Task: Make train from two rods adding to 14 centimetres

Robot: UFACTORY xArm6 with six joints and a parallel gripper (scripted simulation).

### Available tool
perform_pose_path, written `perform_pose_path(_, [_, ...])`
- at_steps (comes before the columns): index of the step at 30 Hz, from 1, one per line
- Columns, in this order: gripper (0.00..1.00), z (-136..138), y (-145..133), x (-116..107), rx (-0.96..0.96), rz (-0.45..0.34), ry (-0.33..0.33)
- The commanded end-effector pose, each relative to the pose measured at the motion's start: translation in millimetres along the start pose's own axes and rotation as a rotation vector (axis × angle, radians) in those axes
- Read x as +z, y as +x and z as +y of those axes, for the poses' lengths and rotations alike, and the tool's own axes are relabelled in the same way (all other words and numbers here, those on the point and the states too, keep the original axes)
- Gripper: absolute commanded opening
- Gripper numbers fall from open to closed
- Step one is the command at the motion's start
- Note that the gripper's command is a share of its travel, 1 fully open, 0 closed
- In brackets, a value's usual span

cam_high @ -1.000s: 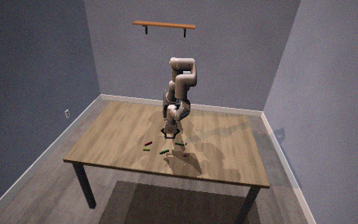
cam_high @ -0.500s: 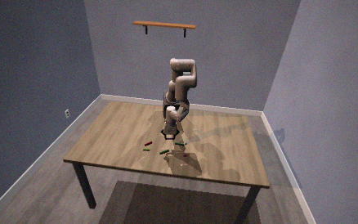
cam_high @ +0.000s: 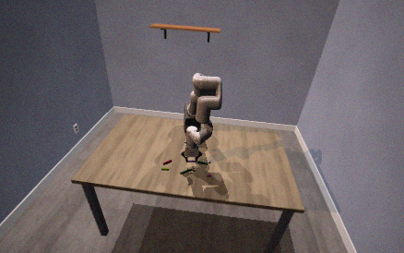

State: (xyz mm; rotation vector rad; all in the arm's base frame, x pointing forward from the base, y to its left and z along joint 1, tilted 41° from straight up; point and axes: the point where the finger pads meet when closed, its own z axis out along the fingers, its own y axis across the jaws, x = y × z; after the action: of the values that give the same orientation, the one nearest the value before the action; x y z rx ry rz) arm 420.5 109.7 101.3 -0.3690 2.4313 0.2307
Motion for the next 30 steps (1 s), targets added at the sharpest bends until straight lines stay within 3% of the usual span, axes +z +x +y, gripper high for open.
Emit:
perform_pose_path(1, [0.61,-0.1,-1.3,20.3,-0.002,-0.019,0.016])
perform_pose_path(7, [0.61,-0.2,-1.3,32.6,-0.002,-0.019,0.016])
perform_pose_path(30, [0.61,-0.2,-1.3,32.9,-0.002,-0.019,0.016])
